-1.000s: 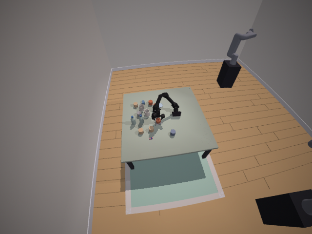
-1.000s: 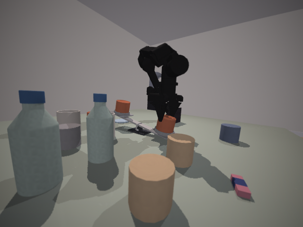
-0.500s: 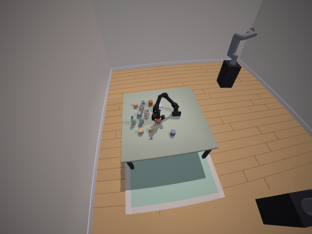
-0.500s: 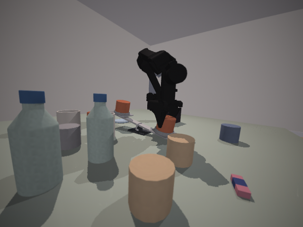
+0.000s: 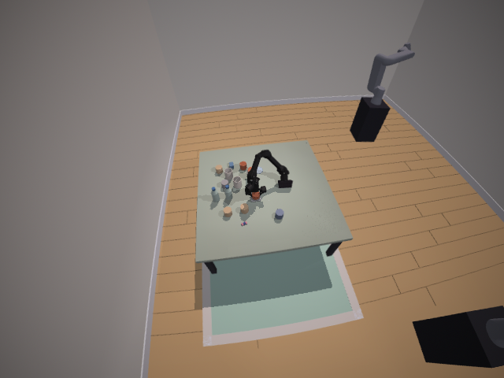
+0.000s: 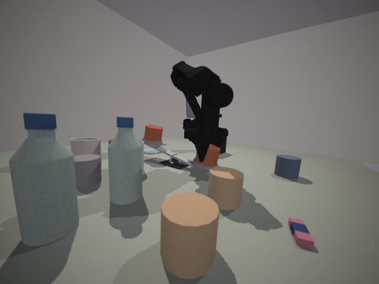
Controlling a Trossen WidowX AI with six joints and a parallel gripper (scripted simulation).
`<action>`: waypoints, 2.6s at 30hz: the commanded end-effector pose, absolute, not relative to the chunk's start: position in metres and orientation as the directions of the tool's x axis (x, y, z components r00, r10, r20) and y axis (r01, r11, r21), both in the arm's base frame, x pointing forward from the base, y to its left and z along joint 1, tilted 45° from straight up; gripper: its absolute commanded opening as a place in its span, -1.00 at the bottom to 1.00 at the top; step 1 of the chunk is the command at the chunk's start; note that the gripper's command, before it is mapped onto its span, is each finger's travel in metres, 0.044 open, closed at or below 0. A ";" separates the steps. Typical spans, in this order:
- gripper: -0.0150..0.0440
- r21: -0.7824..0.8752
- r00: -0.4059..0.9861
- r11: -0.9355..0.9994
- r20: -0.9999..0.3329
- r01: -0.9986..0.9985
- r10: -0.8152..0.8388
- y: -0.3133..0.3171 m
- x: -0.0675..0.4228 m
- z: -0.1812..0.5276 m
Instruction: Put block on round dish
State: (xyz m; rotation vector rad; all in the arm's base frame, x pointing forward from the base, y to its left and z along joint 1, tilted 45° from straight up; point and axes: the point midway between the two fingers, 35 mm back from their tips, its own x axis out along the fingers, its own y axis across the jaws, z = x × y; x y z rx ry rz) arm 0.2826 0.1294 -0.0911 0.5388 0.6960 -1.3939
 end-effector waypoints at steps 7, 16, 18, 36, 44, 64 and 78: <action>-0.23 -0.059 0.041 0.118 -0.717 0.991 -0.696 0.133 0.284 -0.088; -0.49 -0.059 0.041 0.119 -0.718 0.991 -0.695 0.142 0.285 -0.081; -0.49 -0.059 0.041 0.119 -0.718 0.991 -0.695 0.144 0.286 -0.080; -0.49 -0.059 0.041 0.119 -0.719 0.991 -0.694 0.161 0.287 -0.065; -0.49 -0.059 0.040 0.120 -0.720 0.991 -0.693 0.169 0.287 -0.058; -0.49 -0.060 0.040 0.120 -0.720 0.991 -0.693 0.187 0.286 -0.039; -0.49 -0.060 0.040 0.119 -0.720 0.991 -0.693 0.199 0.284 -0.026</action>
